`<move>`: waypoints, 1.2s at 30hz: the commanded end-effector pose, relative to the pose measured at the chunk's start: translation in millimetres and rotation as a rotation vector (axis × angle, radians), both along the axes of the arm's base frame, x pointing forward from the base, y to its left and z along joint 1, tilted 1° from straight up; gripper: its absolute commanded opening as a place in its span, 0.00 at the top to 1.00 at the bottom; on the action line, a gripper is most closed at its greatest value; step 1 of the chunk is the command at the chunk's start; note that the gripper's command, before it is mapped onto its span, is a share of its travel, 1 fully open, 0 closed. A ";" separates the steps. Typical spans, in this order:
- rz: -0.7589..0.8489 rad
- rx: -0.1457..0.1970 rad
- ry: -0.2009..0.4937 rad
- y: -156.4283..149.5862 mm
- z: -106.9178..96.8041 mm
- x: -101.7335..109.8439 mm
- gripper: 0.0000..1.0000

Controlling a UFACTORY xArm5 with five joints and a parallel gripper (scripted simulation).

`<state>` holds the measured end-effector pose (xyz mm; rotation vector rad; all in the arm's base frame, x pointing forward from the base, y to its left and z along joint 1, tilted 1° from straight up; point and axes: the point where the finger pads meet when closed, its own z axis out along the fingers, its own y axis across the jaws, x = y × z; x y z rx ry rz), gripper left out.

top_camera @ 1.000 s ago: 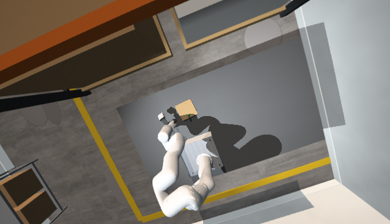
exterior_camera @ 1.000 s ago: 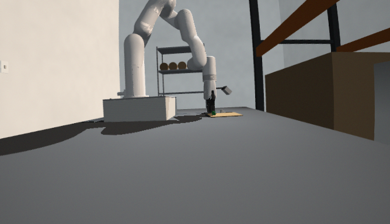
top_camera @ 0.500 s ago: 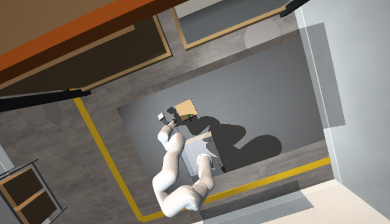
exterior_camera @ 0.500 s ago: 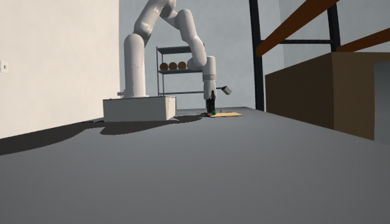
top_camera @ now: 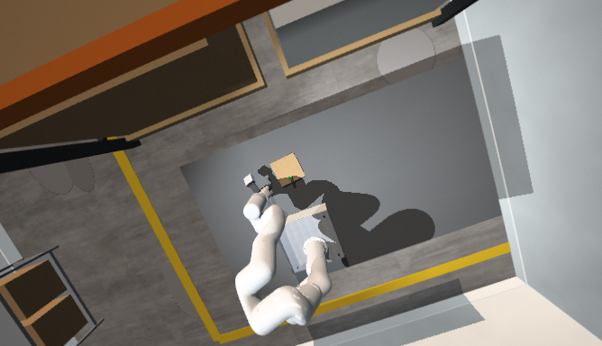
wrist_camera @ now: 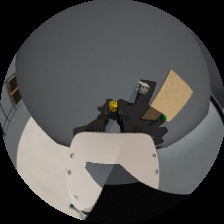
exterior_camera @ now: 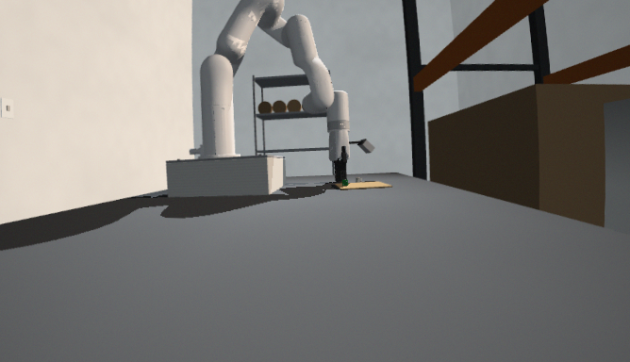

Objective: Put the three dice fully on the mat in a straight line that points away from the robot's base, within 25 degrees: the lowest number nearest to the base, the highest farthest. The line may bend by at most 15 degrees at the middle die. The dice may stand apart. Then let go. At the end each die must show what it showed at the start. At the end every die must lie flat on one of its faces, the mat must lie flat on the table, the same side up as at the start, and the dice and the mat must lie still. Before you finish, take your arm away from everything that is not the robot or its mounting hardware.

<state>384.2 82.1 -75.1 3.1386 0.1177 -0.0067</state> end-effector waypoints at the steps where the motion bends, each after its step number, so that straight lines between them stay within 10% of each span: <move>1: 0.000 0.001 -0.003 0.3 0.8 1.2 0.89; 23: 0.000 0.001 -0.003 0.2 2.3 1.3 0.89; 36: 0.000 0.001 -0.003 -1.1 63.8 1.7 0.89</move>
